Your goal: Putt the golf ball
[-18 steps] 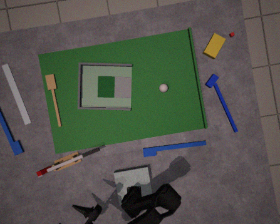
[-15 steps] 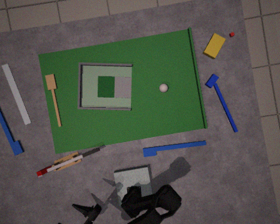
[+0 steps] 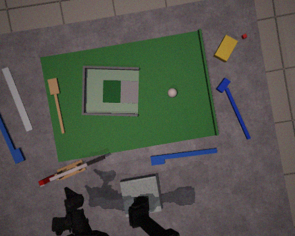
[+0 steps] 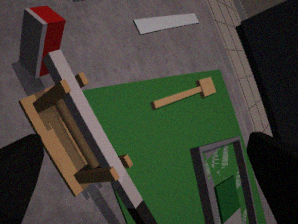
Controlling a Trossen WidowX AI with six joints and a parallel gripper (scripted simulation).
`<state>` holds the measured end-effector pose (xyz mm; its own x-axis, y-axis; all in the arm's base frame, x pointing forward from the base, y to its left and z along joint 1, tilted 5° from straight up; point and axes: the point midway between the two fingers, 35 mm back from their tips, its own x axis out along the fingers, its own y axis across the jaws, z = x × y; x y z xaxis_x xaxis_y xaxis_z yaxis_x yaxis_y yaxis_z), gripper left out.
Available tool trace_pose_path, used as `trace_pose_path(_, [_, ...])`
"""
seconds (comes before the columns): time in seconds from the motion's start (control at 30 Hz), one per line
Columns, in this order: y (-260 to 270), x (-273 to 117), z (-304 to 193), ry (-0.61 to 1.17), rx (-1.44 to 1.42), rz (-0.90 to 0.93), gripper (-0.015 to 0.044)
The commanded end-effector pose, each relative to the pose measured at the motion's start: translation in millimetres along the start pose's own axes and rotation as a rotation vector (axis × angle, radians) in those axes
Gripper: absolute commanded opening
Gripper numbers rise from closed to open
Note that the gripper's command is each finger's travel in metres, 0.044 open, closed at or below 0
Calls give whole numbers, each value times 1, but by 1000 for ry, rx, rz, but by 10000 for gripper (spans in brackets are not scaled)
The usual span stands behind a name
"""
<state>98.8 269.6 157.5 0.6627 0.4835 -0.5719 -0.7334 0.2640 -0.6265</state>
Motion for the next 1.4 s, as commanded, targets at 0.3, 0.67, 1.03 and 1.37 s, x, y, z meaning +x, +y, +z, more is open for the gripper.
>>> trace_pose_path(0.3, [-38,71,-90,371,-322,565,440])
trace_pose_path(0.67, [-68,78,-140,233,-208,929,440])
trace_pose_path(1.03, [-58,88,-147,233,-208,929,440])
trace_pose_path(1.37, [-44,98,-158,233,-208,929,440])
